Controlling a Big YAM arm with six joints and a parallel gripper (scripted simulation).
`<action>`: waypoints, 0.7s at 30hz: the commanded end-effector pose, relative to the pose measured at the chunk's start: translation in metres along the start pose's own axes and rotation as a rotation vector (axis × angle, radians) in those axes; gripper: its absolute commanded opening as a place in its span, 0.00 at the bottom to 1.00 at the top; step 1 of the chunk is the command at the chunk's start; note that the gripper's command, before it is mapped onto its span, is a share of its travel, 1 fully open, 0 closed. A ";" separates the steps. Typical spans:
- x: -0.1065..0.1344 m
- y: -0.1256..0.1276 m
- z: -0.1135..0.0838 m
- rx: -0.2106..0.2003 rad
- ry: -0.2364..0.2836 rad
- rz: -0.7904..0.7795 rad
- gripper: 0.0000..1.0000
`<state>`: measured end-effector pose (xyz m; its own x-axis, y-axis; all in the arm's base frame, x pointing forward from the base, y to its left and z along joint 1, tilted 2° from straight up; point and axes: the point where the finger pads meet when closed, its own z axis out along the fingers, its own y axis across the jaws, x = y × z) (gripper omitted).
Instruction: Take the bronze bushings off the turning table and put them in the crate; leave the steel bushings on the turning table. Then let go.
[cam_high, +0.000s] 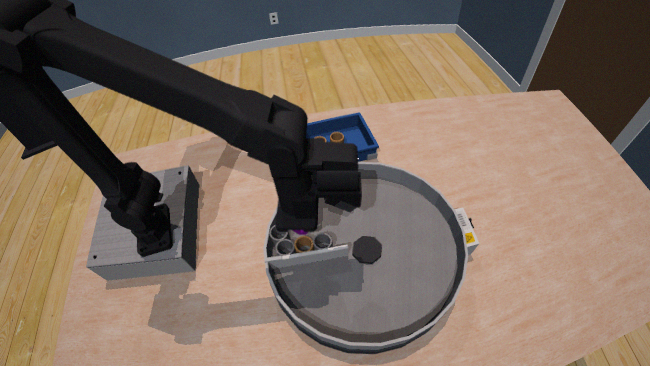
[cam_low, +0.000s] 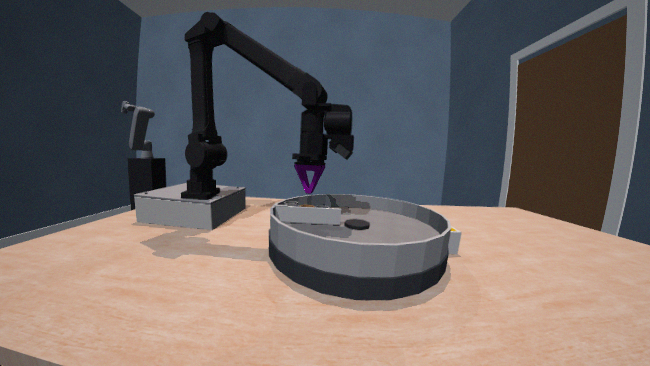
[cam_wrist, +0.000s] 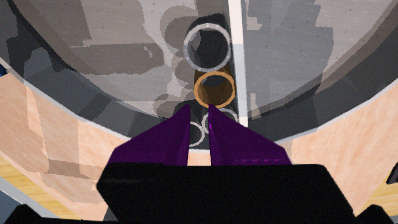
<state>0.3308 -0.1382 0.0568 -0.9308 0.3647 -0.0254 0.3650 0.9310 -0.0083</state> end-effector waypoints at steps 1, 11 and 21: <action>-0.004 -0.002 -0.010 0.000 -0.041 -0.004 0.14; -0.002 -0.003 -0.010 0.000 -0.041 -0.002 0.14; -0.002 -0.003 -0.010 0.000 -0.041 -0.002 0.14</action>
<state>0.3281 -0.1371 0.0557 -0.9311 0.3641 -0.0219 0.3644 0.9312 -0.0082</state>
